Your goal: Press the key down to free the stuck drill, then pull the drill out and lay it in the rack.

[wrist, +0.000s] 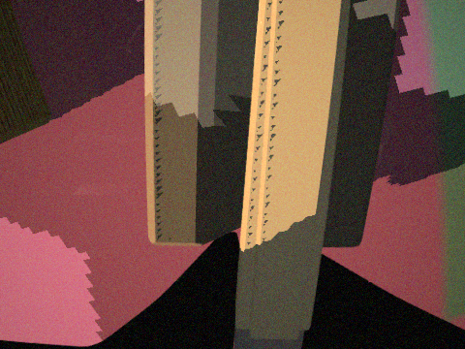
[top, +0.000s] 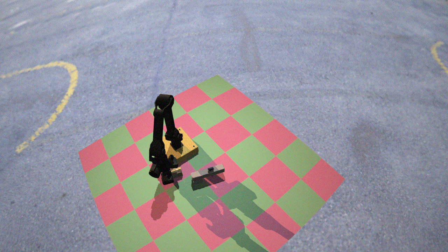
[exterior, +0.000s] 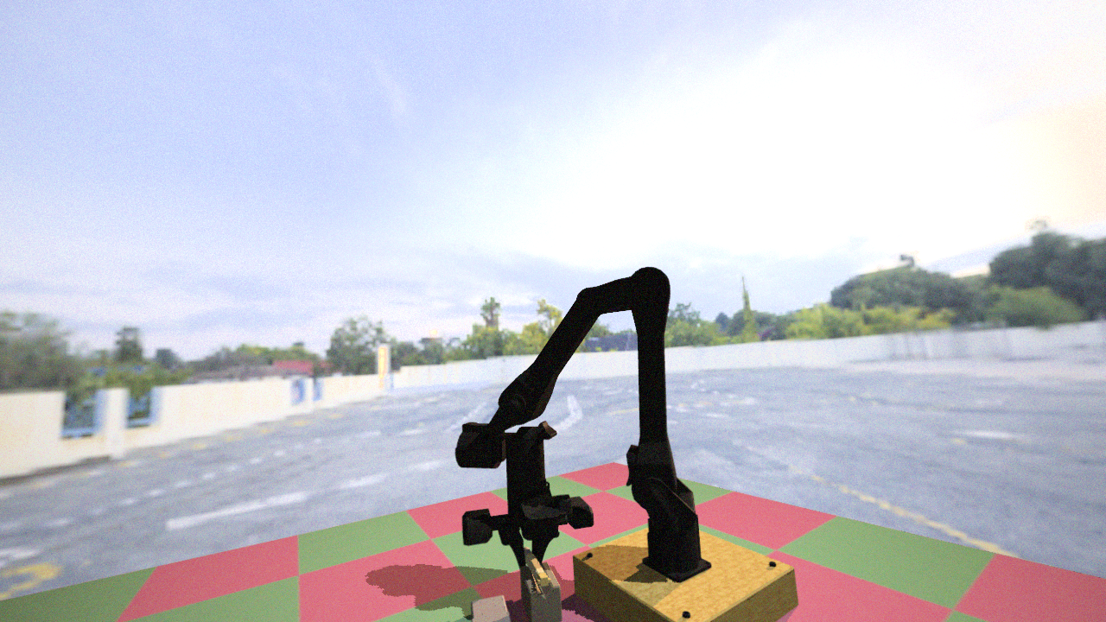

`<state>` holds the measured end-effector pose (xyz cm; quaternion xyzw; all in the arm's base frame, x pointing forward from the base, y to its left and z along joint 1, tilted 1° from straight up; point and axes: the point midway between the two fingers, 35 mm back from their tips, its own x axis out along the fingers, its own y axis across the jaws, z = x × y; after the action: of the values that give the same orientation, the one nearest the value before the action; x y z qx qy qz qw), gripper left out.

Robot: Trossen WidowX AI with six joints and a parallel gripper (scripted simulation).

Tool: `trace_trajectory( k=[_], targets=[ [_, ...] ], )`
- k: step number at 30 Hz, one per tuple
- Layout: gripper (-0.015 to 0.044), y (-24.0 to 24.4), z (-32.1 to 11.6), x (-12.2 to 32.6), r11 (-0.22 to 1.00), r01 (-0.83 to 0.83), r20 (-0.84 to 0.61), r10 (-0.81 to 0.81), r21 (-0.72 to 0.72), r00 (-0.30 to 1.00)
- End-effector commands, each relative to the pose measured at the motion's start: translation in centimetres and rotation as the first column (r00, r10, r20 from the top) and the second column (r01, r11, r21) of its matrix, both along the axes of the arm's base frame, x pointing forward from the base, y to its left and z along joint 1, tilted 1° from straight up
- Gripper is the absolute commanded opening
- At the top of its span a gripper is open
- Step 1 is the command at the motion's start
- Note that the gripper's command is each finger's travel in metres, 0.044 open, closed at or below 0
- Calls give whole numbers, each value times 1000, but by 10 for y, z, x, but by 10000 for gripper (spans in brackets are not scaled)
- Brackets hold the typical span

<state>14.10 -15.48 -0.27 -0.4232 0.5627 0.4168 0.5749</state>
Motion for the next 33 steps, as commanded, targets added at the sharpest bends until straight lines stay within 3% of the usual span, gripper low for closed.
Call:
trace_trajectory(
  k=[1,33],
  targets=[
    [0,2,-7,-2,1000,-3,-5,3,8,1000],
    [0,7,-10,-2,1000,-3,-5,3,8,1000]
  ],
)
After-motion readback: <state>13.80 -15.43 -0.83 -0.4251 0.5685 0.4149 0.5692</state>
